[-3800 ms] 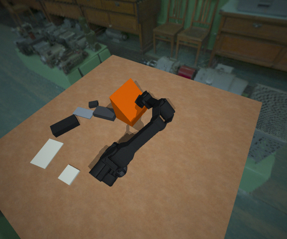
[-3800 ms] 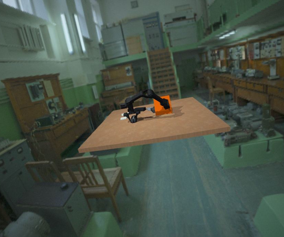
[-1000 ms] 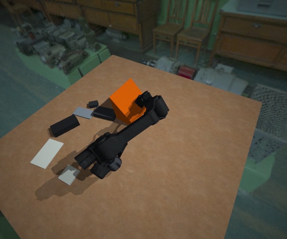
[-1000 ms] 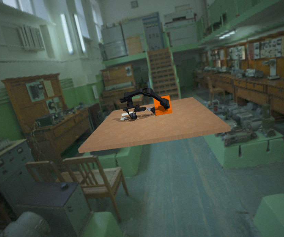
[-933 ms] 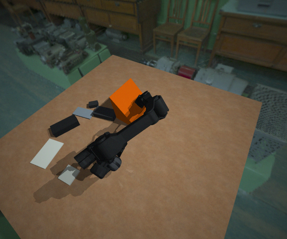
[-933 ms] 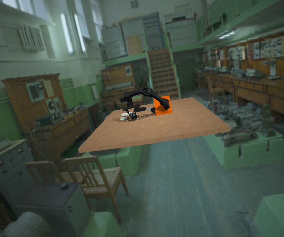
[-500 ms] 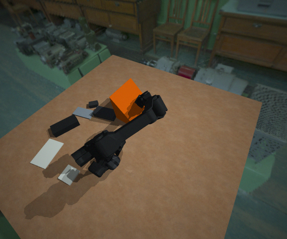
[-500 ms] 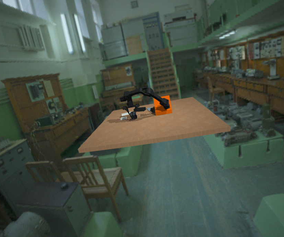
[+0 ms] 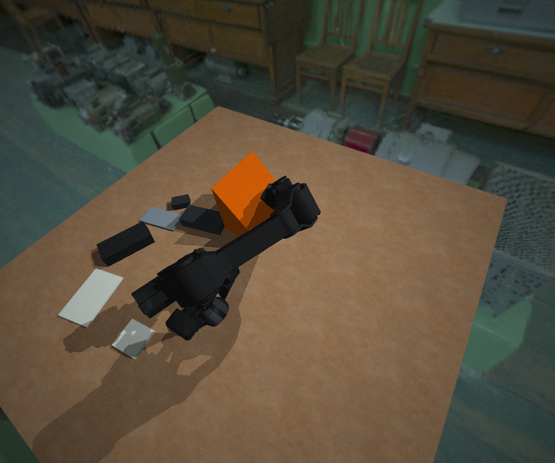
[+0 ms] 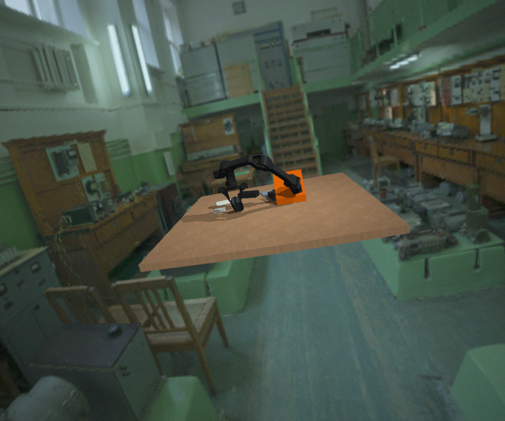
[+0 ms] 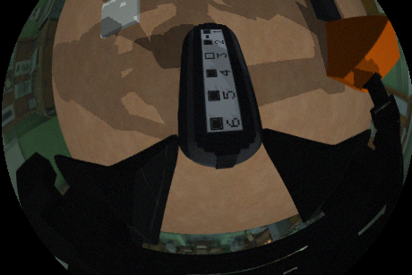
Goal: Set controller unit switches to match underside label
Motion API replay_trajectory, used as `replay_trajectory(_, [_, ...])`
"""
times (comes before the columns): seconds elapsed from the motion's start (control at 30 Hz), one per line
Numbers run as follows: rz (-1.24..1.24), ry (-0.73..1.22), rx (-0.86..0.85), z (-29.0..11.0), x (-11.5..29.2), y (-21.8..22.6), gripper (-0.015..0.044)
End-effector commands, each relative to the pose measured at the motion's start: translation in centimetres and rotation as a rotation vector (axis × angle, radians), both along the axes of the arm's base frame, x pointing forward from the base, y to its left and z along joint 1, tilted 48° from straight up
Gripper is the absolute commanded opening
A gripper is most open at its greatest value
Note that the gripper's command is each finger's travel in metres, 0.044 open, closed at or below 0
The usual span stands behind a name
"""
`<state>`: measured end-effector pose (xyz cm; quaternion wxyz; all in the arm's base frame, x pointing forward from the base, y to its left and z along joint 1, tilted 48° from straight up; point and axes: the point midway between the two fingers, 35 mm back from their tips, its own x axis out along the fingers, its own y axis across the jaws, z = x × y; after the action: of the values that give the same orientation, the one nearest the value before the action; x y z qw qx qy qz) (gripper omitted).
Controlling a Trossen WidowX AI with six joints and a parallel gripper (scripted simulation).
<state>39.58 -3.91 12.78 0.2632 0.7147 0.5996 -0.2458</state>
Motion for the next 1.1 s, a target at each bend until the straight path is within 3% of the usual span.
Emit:
replay_trajectory(0.0, [0.002,0.001,-0.014,-0.5,0.1,-0.7,0.0335])
replay_trajectory(1.07, [0.002,0.001,-0.016,-1.2,-0.2,-3.2,0.0335])
